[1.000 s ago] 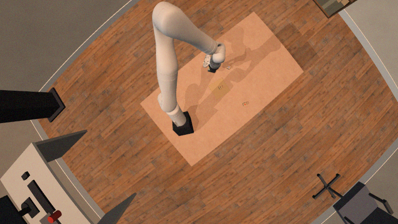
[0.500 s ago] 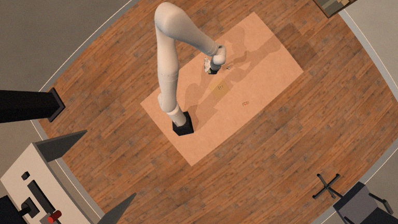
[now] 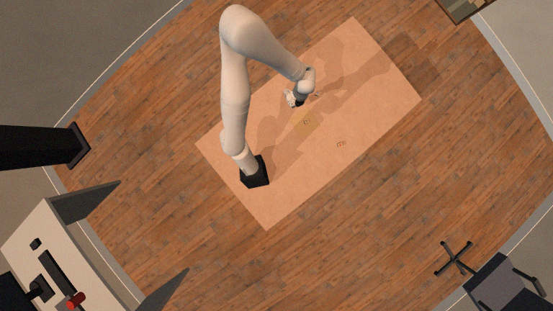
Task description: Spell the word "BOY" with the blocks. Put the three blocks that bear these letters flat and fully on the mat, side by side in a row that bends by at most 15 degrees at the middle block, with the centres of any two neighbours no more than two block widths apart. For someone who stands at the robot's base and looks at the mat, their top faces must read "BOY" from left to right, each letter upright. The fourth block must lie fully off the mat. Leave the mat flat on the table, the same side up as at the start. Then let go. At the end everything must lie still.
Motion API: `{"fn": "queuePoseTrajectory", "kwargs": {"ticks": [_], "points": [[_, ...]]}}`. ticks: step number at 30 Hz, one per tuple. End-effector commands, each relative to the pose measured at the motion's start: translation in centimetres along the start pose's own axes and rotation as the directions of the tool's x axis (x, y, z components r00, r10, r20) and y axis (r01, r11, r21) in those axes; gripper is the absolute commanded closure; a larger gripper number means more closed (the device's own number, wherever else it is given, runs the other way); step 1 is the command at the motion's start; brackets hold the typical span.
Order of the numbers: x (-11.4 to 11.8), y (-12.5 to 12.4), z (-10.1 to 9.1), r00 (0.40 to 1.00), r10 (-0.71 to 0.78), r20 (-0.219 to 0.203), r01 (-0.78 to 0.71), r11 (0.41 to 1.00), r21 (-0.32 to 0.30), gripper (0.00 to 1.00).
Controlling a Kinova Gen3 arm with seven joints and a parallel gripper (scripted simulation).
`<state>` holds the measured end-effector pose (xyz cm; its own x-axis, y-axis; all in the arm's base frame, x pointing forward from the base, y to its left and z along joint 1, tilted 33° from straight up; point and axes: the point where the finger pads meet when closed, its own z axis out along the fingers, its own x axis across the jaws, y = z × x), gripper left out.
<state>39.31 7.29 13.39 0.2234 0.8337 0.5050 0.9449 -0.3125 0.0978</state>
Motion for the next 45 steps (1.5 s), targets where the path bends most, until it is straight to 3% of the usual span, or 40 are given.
{"fn": "queuePoseTrajectory", "kwargs": {"ticks": [1,9,11,15,26,28,43,45], "points": [[-0.9,0.1,-0.1,0.999,-0.054,0.002,0.054,0.999,-0.002,0.51],[-2.8,-0.1,-0.1,0.942,-0.335,0.003,0.335,0.942,0.003,0.51],[-2.8,-0.1,-0.1,0.942,-0.335,0.003,0.335,0.942,0.003,0.51],[-3.7,-0.1,-0.1,0.883,-0.47,0.002,0.47,0.883,0.004,0.51],[-5.7,0.3,-0.1,0.63,-0.777,-0.001,0.777,0.63,0.0,0.51],[-5.7,0.3,-0.1,0.63,-0.777,-0.001,0.777,0.63,0.0,0.51],[-7.5,1.2,-0.4,0.209,-0.978,0.007,0.978,0.209,-0.013,0.51],[-7.5,1.2,-0.4,0.209,-0.978,0.007,0.978,0.209,-0.013,0.51]]}}
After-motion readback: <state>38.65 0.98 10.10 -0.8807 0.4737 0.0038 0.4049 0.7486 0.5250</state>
